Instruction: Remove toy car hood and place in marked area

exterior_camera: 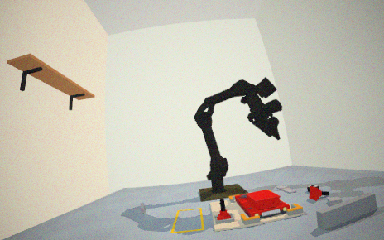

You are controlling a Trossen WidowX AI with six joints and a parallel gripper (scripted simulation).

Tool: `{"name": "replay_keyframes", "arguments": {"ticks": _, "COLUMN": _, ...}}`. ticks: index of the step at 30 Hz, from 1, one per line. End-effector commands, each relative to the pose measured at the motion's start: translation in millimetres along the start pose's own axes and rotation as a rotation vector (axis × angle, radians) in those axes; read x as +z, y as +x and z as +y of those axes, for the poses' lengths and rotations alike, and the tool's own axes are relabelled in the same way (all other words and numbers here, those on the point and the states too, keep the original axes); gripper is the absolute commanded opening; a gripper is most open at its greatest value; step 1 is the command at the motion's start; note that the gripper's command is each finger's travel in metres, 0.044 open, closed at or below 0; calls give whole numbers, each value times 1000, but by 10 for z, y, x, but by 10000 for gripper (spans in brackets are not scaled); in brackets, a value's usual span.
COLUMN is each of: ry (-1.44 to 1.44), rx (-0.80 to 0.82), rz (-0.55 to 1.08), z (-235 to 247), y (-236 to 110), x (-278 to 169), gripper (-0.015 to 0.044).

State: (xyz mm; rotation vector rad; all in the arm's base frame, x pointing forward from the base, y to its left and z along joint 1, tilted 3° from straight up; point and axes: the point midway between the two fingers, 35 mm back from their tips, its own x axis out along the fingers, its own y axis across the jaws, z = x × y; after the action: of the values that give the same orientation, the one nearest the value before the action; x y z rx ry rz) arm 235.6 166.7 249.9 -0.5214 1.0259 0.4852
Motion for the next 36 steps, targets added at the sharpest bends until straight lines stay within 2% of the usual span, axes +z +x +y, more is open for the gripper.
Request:
{"name": "replay_keyframes", "arguments": {"ticks": 1, "ry": 275, "rx": -21, "rz": 146, "z": -493, "y": 402, "x": -55, "gripper": 440}}
{"name": "replay_keyframes", "arguments": {"ticks": 10, "ry": 834, "rx": -32, "rz": 406, "z": -1463, "y": 1099, "x": -515, "gripper": 440}}
{"name": "replay_keyframes", "arguments": {"ticks": 36, "ry": 847, "rx": -31, "rz": 411, "z": -1469, "y": 1244, "x": -545, "gripper": 440}}
